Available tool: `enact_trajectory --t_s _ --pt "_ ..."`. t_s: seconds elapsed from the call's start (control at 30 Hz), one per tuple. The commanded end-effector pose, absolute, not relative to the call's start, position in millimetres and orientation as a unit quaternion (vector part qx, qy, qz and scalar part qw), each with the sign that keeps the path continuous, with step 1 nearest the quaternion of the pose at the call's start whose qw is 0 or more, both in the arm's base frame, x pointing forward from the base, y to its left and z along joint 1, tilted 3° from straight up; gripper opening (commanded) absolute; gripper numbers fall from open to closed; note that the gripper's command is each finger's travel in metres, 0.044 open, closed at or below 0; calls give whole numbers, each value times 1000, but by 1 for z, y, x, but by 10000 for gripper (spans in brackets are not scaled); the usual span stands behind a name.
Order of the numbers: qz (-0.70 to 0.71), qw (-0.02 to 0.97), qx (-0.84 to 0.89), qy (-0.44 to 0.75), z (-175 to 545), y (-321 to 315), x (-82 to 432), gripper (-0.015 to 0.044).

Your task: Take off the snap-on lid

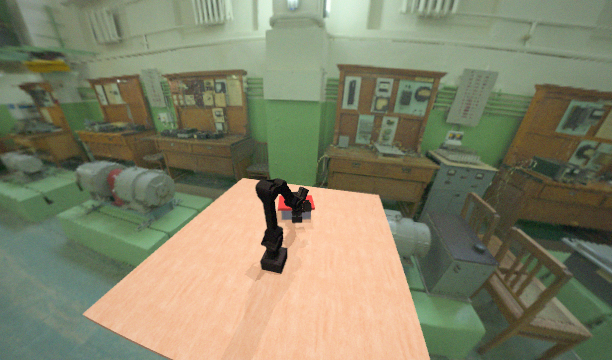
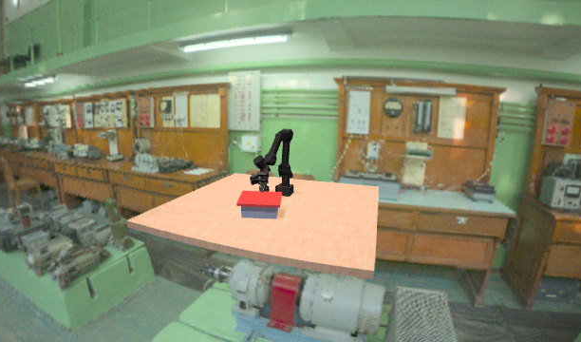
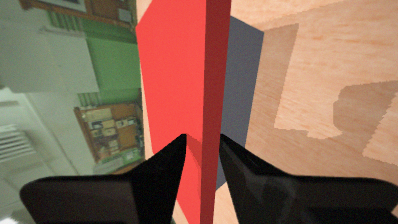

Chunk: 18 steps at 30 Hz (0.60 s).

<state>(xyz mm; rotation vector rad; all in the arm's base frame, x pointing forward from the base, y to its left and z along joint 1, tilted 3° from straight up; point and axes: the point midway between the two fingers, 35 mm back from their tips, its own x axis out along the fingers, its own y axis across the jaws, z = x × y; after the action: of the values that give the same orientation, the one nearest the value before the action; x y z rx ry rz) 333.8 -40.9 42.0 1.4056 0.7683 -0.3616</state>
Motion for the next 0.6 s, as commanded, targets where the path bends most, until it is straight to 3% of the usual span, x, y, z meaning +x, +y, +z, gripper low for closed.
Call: enact_trajectory --t_s 0.0,0.57 --pt "-161 681 626 343 43 -41 334 0" --pt "-161 681 626 342 42 -41 335 0"
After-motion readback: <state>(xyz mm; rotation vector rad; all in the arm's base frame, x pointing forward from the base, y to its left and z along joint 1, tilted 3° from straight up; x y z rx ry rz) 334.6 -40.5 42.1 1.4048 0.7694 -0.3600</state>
